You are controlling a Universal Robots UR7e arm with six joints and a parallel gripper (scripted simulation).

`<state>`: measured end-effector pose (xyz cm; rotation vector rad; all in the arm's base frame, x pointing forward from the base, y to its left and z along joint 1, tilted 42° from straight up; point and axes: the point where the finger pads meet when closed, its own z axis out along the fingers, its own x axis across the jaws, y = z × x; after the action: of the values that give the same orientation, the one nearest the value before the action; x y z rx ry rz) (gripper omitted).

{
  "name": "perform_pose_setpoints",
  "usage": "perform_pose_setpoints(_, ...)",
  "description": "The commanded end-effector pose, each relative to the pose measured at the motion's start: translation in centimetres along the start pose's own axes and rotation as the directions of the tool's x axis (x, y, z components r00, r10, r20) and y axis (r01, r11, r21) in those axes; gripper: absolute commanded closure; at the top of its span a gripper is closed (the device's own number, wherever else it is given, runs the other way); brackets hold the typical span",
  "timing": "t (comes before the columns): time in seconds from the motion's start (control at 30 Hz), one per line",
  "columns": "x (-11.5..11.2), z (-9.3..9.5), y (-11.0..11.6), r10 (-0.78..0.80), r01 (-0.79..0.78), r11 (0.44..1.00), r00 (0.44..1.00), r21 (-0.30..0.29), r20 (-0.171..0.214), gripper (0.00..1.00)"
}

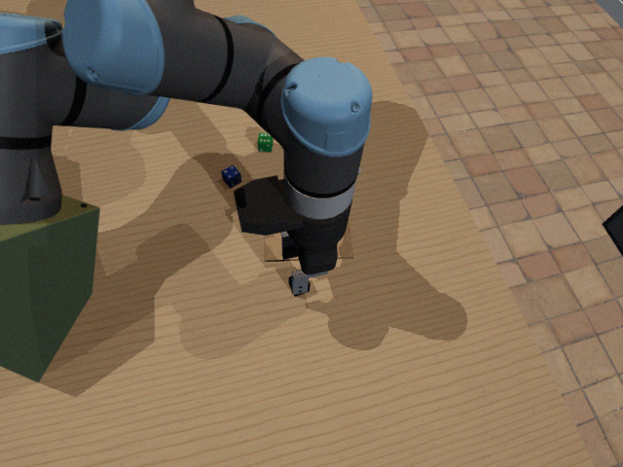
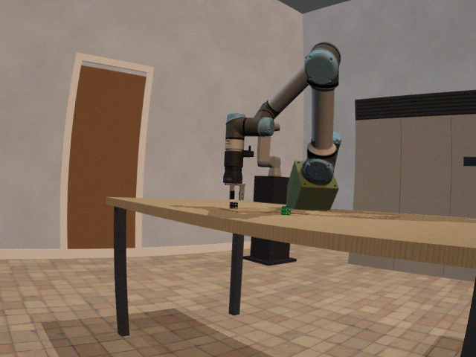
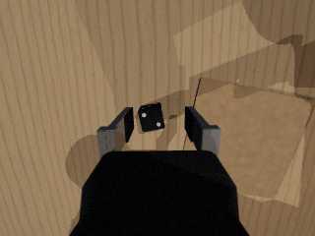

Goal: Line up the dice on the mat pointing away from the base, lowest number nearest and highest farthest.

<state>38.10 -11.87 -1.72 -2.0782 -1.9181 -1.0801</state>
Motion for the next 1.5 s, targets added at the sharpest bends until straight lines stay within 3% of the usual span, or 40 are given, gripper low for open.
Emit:
perform_pose_setpoints(0.0, 0.6, 0.0, -0.1, 0.000, 0.000, 1.000, 1.000, -0.001, 0.001, 0.00)
perform_pose_setpoints(0.4, 2.9, 0.0, -0.8, 0.000, 0.000, 1.000, 1.000, -0.001, 0.001, 0.00)
perform_pose_setpoints(1.47, 13.3, 0.0, -3.8, 0.000, 0.000, 1.000, 1.000, -0.001, 0.001, 0.00)
